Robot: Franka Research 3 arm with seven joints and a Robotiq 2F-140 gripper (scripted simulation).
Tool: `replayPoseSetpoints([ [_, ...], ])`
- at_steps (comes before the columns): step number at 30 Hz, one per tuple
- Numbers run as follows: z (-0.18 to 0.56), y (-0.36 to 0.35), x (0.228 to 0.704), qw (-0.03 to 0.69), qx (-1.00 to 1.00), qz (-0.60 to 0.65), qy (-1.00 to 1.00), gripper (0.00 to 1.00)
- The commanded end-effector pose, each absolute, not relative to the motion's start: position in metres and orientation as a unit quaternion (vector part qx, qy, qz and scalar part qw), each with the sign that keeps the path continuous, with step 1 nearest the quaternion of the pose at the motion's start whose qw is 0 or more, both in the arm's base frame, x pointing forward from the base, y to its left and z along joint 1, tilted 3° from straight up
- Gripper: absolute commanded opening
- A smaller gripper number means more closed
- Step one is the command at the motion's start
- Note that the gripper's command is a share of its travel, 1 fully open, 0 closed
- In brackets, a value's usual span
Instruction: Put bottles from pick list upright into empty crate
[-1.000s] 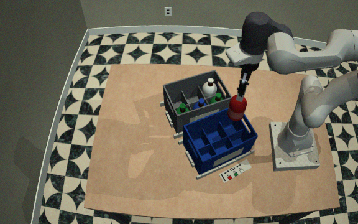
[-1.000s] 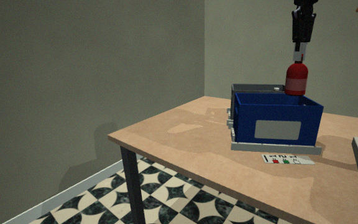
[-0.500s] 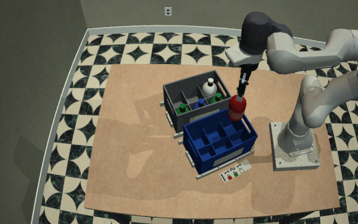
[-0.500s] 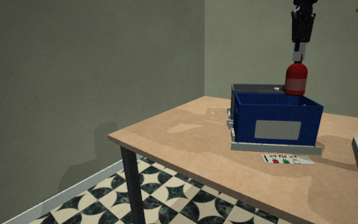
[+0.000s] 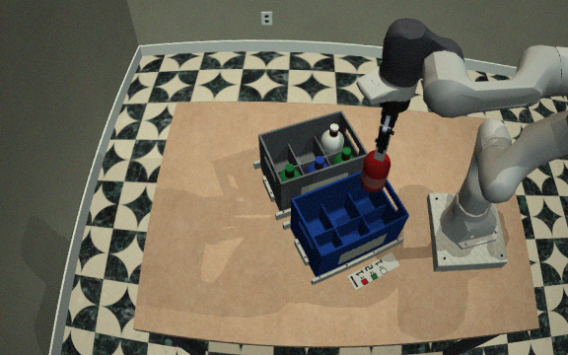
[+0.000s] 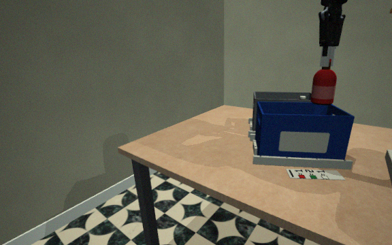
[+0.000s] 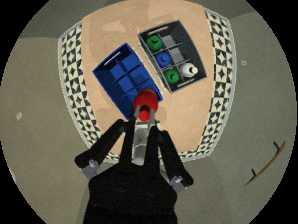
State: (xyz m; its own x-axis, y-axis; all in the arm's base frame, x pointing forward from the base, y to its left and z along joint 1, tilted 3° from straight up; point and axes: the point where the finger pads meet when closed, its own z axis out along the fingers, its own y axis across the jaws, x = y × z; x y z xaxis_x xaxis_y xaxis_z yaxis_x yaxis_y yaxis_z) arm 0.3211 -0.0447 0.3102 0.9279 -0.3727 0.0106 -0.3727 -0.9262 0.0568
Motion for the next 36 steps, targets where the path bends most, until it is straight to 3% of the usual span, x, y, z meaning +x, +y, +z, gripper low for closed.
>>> replayPoseSetpoints([
  [1,0.314,-0.045,0.325,0.029,0.981,0.006,-0.191,0.00],
  [36,0.303,-0.046,0.325,0.029,0.981,0.006,-0.191,0.00],
])
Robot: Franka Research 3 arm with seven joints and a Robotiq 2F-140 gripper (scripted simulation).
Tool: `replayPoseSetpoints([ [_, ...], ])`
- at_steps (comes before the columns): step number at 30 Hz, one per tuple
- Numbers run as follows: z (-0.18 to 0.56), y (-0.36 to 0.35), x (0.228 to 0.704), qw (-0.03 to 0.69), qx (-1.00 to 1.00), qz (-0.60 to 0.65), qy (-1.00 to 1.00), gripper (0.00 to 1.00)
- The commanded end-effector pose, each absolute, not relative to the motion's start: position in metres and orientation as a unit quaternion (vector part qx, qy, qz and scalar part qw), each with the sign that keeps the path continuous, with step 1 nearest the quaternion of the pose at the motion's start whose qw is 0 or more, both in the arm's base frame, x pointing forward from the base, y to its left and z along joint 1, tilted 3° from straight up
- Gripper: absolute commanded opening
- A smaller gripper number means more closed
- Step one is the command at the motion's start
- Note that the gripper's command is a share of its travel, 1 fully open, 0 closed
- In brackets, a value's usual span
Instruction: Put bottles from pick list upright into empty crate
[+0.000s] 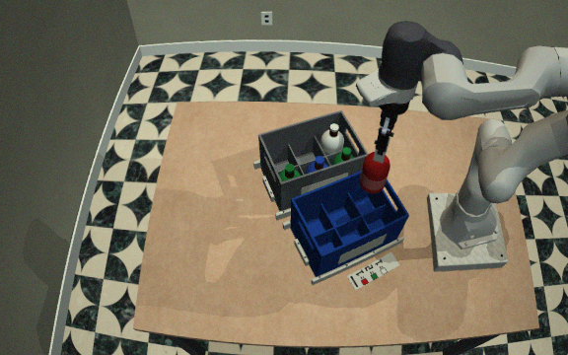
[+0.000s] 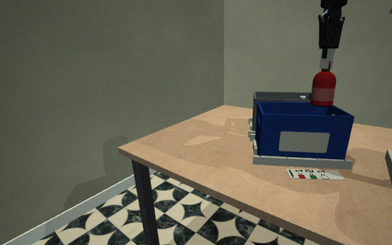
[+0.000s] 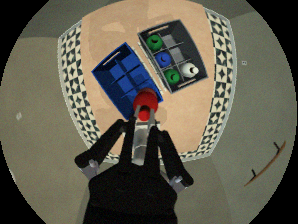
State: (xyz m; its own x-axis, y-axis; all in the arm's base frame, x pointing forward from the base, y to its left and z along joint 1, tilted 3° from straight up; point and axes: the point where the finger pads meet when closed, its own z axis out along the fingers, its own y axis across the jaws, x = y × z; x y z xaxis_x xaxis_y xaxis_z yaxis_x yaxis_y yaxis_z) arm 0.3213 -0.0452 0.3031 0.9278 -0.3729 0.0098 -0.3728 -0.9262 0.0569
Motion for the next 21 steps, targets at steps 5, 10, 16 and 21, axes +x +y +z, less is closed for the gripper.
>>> replayPoseSetpoints([
  [5,0.299,-0.047,0.326,0.029,0.981,0.006,-0.191,0.00],
  [10,0.295,-0.047,0.326,0.029,0.981,0.006,-0.191,0.00],
  [16,0.289,-0.047,0.326,0.029,0.981,0.006,-0.191,0.00],
  [21,0.284,-0.048,0.326,0.029,0.981,0.006,-0.191,0.00],
])
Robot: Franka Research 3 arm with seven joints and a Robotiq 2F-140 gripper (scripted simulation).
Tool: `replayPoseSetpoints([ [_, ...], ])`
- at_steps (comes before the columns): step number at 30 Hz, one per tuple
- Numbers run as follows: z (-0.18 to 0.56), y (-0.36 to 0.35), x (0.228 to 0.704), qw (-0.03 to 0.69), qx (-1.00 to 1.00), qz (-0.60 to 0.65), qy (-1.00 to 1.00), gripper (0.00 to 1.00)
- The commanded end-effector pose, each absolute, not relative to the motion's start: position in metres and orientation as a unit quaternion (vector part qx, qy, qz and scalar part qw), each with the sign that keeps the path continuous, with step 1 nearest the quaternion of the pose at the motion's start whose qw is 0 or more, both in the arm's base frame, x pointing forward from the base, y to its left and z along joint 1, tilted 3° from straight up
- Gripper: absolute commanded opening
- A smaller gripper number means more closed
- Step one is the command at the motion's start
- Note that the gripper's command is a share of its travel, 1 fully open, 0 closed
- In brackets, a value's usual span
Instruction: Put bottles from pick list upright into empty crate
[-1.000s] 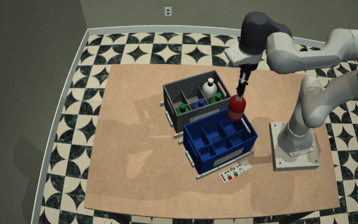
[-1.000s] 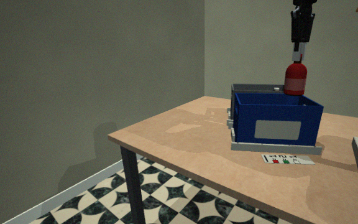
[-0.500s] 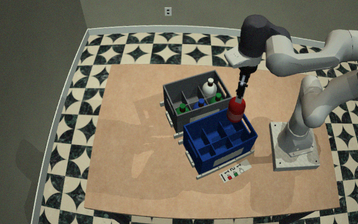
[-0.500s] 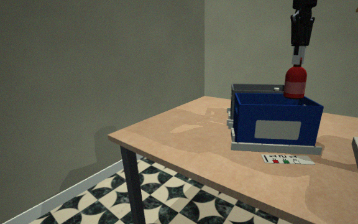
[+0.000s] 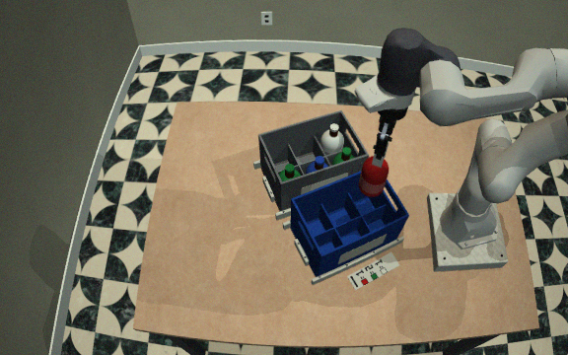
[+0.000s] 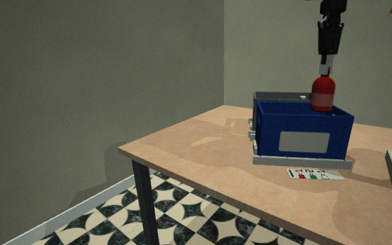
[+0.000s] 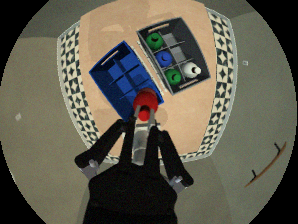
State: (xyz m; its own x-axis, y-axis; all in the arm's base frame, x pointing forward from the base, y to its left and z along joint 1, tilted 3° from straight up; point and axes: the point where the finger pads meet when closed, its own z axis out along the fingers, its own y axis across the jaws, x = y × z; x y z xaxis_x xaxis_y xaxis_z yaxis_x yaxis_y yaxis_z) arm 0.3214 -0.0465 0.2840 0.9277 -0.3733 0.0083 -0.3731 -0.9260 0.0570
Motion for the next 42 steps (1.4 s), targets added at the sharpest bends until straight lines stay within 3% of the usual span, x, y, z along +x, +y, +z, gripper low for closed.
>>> replayPoseSetpoints([
  [1,0.284,-0.048,0.326,0.029,0.981,0.006,-0.191,0.00],
  [42,0.248,-0.050,0.327,0.029,0.981,0.006,-0.191,0.00],
])
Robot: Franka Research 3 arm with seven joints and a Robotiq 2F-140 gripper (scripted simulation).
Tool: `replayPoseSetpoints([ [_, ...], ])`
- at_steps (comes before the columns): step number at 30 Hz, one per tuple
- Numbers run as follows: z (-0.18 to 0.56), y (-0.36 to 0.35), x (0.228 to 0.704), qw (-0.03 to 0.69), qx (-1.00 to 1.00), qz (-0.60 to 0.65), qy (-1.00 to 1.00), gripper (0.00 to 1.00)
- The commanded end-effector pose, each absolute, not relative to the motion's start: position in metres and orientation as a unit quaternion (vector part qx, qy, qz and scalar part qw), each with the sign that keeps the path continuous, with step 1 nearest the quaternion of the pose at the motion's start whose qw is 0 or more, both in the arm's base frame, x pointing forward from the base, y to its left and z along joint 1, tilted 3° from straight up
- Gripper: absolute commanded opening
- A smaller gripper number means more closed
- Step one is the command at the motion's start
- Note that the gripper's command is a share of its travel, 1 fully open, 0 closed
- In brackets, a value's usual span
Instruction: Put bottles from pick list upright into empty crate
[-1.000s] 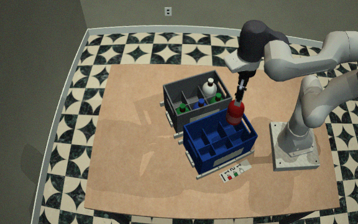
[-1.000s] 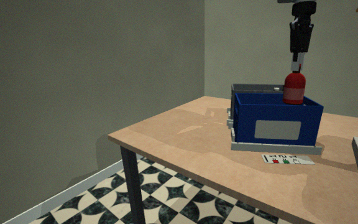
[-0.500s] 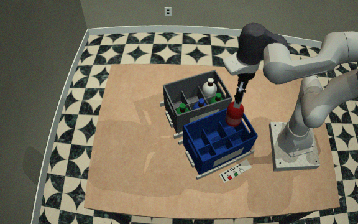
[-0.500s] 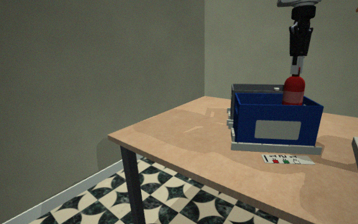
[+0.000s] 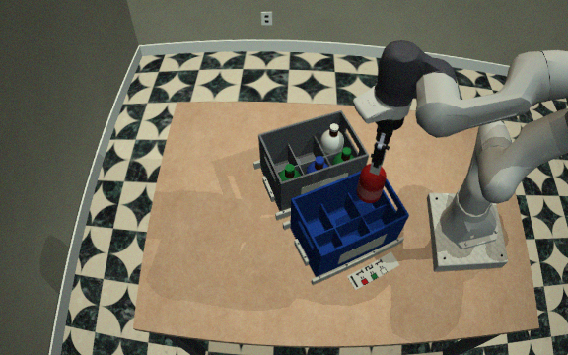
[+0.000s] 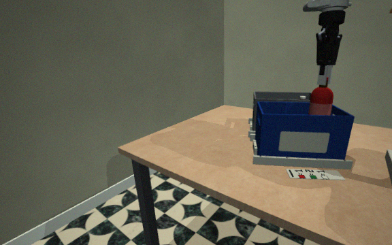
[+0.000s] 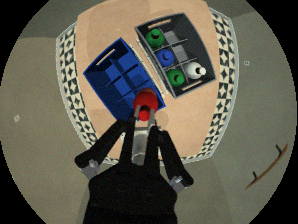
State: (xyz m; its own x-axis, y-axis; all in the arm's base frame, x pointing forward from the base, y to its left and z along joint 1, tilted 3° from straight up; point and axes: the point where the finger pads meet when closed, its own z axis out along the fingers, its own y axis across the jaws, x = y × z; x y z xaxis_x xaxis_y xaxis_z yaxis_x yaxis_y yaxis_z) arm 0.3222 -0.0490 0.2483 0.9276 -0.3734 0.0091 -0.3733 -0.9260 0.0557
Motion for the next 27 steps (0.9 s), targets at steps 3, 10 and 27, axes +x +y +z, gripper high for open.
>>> replayPoseSetpoints([
  [3,0.246,-0.051,0.327,0.029,0.981,0.006,-0.191,0.00],
  [10,0.240,-0.051,0.327,0.029,0.981,0.006,-0.191,0.00],
  [27,0.225,-0.052,0.327,0.029,0.981,0.006,-0.191,0.00],
])
